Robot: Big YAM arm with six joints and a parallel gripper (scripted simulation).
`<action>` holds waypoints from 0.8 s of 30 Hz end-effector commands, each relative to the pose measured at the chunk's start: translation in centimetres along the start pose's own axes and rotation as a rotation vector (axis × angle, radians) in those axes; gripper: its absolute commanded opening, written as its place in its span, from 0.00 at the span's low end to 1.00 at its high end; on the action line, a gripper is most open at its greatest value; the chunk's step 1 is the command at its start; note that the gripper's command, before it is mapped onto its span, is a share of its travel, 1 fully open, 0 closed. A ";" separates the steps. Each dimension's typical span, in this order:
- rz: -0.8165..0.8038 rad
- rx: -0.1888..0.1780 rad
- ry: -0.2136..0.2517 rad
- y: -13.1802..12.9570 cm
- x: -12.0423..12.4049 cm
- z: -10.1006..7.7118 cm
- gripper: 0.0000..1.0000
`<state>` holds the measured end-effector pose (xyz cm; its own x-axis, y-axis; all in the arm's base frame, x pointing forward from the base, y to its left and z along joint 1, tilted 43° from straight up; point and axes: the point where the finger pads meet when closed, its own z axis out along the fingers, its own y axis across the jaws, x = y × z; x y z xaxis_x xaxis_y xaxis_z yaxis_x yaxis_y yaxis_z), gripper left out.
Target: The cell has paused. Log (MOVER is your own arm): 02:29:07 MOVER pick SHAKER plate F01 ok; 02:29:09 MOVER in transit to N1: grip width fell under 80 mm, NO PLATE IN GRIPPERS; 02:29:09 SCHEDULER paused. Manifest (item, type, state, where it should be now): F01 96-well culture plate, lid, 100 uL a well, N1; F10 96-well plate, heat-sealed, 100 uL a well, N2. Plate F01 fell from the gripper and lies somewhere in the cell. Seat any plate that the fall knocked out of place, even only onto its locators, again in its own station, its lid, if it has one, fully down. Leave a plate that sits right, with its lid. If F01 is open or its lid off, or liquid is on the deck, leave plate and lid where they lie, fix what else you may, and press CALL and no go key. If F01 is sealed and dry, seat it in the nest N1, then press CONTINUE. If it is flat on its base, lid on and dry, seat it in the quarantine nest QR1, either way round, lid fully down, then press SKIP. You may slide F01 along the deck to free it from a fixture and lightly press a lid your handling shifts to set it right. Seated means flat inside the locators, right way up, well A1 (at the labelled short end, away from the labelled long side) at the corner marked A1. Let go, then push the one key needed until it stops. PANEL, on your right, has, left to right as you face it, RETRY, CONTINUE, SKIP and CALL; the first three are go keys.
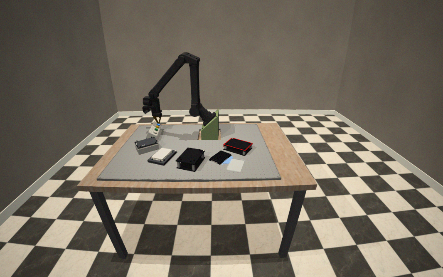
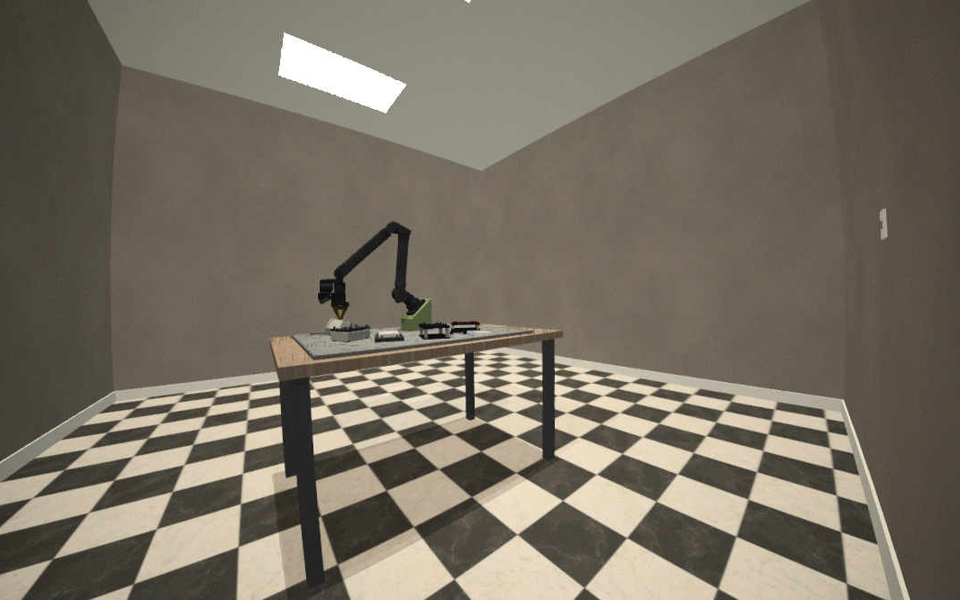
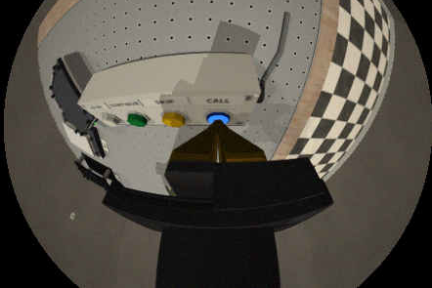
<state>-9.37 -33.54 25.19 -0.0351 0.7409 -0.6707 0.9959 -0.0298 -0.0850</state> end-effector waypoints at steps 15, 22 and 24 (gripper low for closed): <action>-0.011 0.026 -0.067 -0.7 -2.5 -5.4 0.00; -0.012 0.027 -0.068 -0.7 -2.5 -6.9 0.00; -0.012 0.027 -0.068 -0.7 -2.4 -7.3 0.00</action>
<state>-9.03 -30.63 28.49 -0.0255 0.7389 -0.6733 0.9961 -0.0385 -0.0800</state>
